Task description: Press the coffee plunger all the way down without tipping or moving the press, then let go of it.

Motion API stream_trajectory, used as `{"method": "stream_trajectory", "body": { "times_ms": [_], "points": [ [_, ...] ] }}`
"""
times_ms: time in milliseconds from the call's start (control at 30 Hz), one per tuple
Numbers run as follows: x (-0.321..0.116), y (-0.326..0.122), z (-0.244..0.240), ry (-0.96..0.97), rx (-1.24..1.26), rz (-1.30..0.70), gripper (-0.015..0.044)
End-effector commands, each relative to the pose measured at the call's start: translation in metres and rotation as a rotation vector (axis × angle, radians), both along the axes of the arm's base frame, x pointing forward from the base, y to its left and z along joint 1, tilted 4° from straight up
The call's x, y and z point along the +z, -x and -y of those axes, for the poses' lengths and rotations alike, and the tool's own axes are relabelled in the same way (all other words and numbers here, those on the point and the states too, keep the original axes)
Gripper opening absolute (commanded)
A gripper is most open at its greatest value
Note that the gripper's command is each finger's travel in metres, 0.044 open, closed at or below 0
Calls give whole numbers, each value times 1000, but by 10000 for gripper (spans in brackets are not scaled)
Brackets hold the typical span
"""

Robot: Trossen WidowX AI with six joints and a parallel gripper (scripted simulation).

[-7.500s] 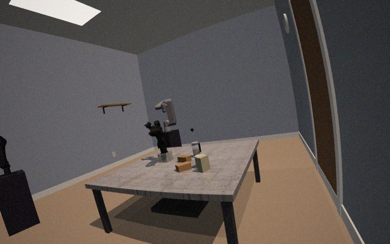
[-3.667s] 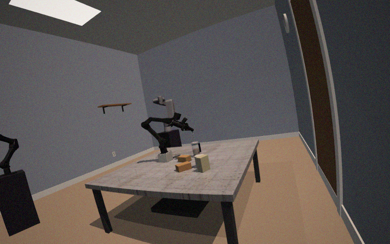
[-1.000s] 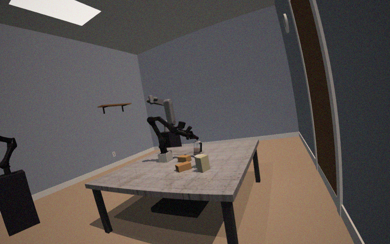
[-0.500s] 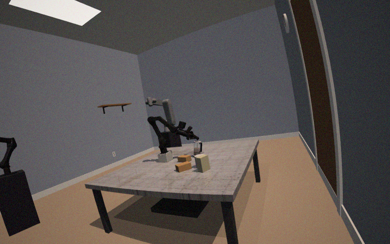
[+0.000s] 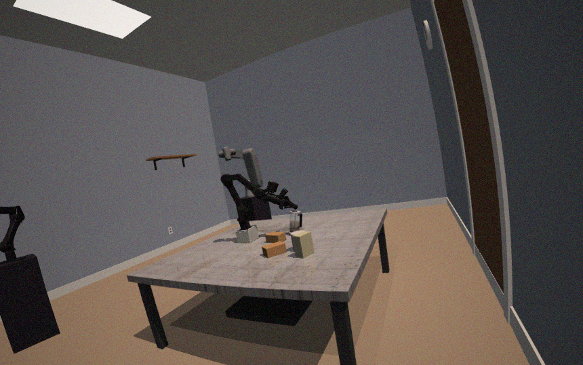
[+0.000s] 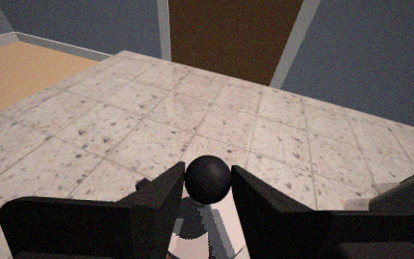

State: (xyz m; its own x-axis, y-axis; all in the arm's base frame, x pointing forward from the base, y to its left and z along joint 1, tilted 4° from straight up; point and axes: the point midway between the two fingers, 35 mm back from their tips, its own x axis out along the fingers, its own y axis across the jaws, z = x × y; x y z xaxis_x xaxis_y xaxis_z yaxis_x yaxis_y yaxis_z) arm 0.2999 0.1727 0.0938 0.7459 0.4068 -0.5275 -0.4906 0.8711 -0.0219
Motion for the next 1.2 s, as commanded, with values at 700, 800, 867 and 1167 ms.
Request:
{"method": "stream_trajectory", "body": {
  "times_ms": [700,800,867,1167],
  "points": [
    [27,7,3,4,1,-4,440],
    [56,20,9,9,1,-8,440],
    [75,31,15,12,1,-11,440],
    [78,36,18,13,1,-12,440]
  ]
}}
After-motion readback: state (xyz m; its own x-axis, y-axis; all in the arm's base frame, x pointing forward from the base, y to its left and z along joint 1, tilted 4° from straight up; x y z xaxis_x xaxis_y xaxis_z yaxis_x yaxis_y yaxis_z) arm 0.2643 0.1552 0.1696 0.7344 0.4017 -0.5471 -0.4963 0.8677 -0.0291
